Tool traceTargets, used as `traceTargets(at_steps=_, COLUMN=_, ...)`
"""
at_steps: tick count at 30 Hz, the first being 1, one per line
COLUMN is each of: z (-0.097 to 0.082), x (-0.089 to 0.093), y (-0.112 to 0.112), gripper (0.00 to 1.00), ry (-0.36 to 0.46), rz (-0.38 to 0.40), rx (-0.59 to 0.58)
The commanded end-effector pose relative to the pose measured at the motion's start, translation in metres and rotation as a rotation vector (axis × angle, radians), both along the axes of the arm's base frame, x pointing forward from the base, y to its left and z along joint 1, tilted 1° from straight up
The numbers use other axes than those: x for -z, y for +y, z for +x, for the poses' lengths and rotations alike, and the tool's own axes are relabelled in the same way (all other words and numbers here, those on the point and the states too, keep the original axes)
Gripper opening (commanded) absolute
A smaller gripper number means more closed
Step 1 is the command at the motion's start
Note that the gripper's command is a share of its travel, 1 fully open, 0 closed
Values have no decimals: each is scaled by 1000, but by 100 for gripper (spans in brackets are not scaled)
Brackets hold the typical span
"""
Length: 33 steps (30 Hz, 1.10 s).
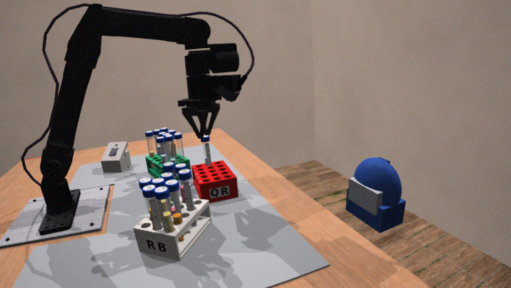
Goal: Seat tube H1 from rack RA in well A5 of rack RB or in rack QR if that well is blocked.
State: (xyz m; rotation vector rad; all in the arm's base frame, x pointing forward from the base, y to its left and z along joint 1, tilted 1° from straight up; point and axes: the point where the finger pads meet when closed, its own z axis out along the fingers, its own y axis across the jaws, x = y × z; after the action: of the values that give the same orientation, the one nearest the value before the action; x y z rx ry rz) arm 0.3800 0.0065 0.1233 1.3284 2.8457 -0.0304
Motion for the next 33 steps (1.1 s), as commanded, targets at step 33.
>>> traceTargets(at_steps=33, z=-5, x=-59, y=3, gripper=30, ry=-18, rz=-4, rx=-1)
